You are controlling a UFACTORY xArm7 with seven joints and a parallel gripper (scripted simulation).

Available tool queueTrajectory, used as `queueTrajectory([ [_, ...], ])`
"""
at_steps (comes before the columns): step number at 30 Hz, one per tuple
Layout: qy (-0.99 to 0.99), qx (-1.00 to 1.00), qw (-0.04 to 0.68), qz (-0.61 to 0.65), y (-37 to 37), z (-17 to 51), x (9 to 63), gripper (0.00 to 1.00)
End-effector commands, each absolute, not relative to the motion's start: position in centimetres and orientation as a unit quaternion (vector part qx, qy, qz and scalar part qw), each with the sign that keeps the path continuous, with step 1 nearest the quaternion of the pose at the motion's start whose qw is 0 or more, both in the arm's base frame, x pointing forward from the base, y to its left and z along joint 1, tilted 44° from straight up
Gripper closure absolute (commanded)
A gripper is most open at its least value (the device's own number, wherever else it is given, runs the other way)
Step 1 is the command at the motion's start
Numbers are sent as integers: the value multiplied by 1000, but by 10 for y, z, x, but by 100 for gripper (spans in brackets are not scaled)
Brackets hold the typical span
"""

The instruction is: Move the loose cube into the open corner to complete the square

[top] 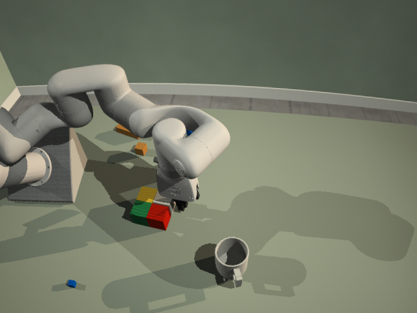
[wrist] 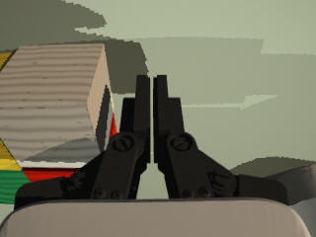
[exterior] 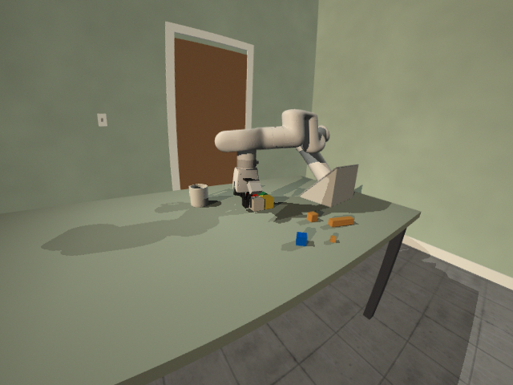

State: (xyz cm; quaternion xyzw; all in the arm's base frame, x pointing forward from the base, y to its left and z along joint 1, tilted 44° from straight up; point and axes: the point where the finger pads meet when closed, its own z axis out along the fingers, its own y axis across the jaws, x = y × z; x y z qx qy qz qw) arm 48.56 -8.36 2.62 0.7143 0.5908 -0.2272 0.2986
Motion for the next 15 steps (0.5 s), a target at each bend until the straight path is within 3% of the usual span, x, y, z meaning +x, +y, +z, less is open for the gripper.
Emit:
queueTrajectory([
  [1, 591, 714, 300, -226, -78, 32, 486, 100],
  [15, 591, 714, 300, -226, -56, 55, 485, 100],
])
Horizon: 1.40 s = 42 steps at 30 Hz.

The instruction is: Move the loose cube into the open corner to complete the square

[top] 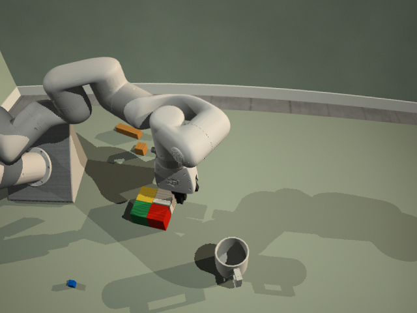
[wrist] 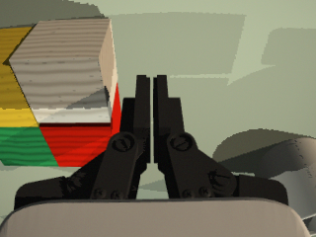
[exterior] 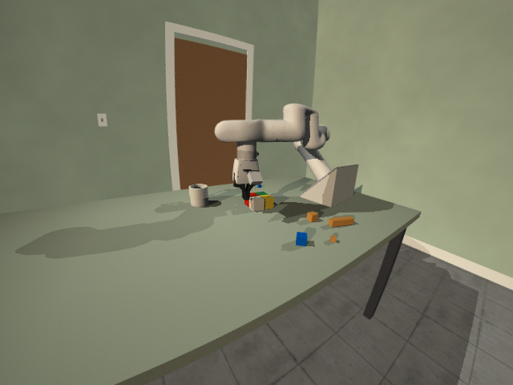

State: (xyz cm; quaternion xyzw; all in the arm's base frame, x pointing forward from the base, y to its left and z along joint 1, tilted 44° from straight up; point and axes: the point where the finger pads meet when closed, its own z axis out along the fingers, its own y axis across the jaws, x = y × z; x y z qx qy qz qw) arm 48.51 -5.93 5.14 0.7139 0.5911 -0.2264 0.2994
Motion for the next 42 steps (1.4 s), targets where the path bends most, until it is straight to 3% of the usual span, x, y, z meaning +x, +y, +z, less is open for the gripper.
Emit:
queueTrajectory([
  [1, 591, 714, 300, -226, -53, 57, 485, 100],
  [42, 591, 714, 300, -226, -19, 93, 484, 100],
])
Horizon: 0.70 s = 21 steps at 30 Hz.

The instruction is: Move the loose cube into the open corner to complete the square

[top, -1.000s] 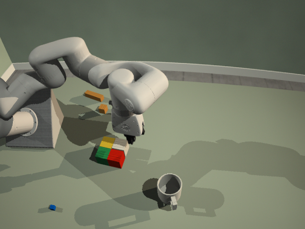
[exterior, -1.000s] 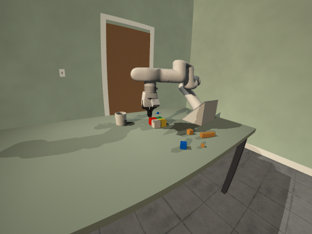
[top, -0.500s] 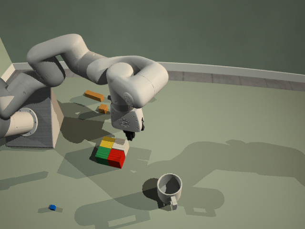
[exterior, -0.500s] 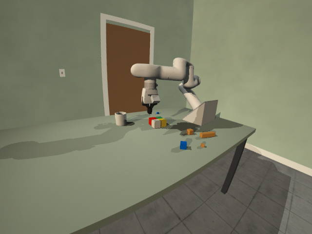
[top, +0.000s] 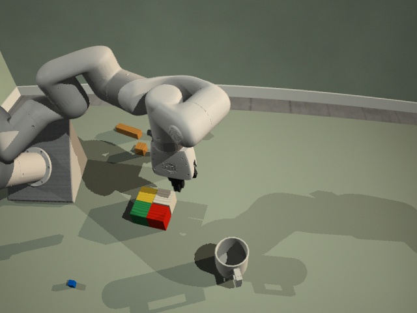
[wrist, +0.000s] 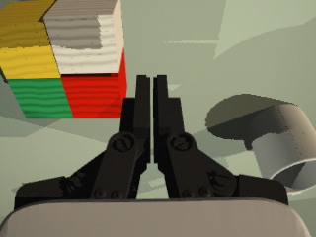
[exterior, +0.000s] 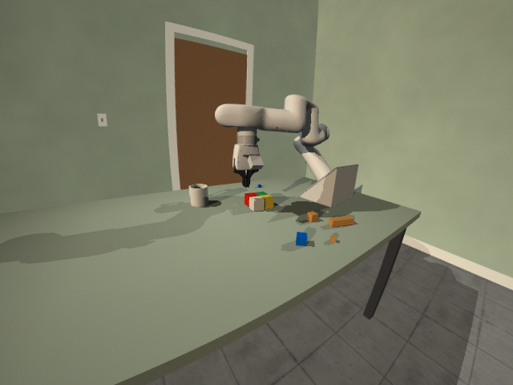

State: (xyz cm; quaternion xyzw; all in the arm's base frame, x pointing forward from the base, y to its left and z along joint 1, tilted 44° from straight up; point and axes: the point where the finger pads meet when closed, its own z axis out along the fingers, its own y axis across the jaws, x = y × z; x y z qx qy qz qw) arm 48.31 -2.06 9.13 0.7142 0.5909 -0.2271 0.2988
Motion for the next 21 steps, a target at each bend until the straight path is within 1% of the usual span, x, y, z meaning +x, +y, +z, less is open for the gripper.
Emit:
queueTrajectory([
  [1, 591, 714, 300, -226, -19, 93, 484, 100],
  [2, 591, 714, 300, -226, -19, 93, 484, 100],
  [3, 591, 714, 300, -226, -19, 93, 484, 53],
  [13, 614, 695, 293, -235, -18, 92, 483, 53],
  [21, 705, 603, 257, -271, -13, 89, 479, 53],
])
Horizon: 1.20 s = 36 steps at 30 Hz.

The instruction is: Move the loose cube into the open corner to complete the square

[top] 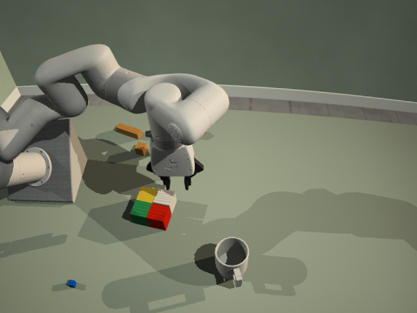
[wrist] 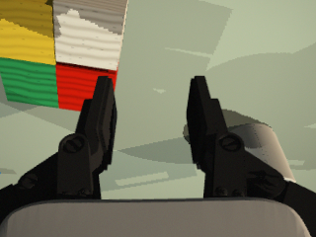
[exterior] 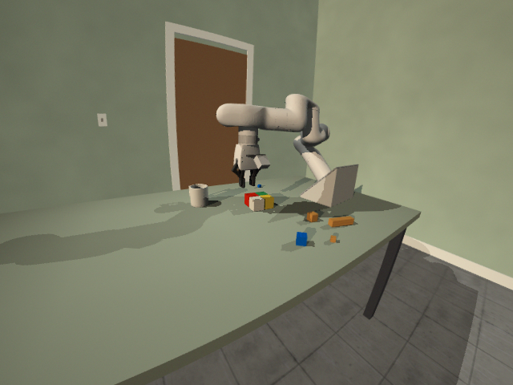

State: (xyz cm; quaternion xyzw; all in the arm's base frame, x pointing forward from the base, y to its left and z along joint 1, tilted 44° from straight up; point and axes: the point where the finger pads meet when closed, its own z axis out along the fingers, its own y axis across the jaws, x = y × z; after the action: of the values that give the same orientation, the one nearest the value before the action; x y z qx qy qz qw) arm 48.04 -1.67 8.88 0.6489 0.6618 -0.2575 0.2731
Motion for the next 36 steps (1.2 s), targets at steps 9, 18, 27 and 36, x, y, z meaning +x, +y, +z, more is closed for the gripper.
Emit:
queueTrajectory([
  [9, 822, 432, 191, -319, -5, 82, 472, 53],
  [18, 902, 214, 102, -362, 8, 69, 459, 53],
  [27, 925, -1, 12, -380, 19, 58, 446, 53],
  [36, 891, -236, -91, -376, 30, 45, 431, 53],
])
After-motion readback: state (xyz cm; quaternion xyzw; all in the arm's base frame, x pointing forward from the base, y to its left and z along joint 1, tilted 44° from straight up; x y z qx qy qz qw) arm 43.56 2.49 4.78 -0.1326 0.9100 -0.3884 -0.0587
